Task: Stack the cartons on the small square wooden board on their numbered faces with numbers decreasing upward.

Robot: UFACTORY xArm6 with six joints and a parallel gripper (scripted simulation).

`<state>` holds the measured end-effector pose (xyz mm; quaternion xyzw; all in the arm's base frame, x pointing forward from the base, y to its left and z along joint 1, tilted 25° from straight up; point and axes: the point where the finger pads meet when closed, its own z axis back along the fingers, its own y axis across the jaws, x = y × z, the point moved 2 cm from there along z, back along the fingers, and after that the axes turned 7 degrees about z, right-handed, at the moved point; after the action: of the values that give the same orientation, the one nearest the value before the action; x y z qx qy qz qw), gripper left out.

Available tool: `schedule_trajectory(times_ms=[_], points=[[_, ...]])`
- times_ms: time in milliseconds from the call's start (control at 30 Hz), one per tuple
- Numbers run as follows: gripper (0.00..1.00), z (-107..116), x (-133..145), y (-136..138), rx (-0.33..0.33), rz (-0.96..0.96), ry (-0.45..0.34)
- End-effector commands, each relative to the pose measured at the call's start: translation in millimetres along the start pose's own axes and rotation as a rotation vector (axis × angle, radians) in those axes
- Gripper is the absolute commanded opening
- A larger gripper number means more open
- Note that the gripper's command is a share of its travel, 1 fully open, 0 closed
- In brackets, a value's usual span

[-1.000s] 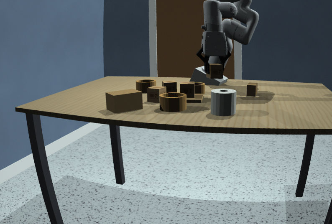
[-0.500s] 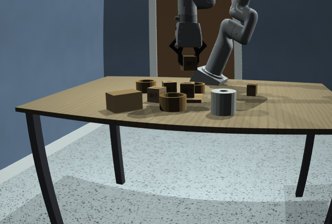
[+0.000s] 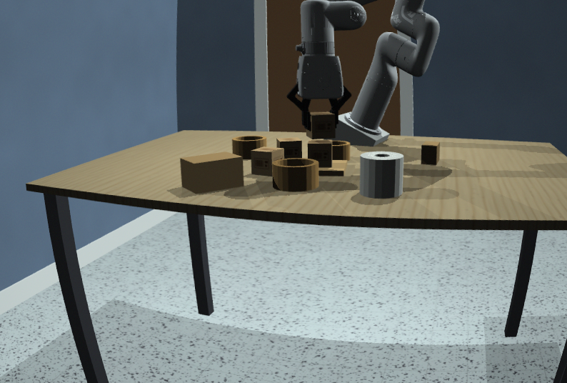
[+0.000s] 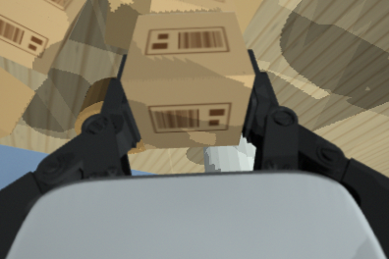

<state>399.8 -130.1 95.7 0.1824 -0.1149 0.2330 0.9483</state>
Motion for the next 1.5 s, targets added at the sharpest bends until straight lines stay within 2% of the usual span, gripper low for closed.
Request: schedule_trajectory(times_ms=[0, 533, 567, 1467], points=[[0.00, -6.2, 0.7, -1.0, -0.003, 0.000, -0.001], [0.00, -8.4, 0.6, -1.0, -0.003, 0.000, -0.001], [1.00, -8.4, 0.6, -1.0, -0.003, 0.000, -0.001], [1.00, -8.4, 0.6, -1.0, -0.003, 0.000, -0.001]])
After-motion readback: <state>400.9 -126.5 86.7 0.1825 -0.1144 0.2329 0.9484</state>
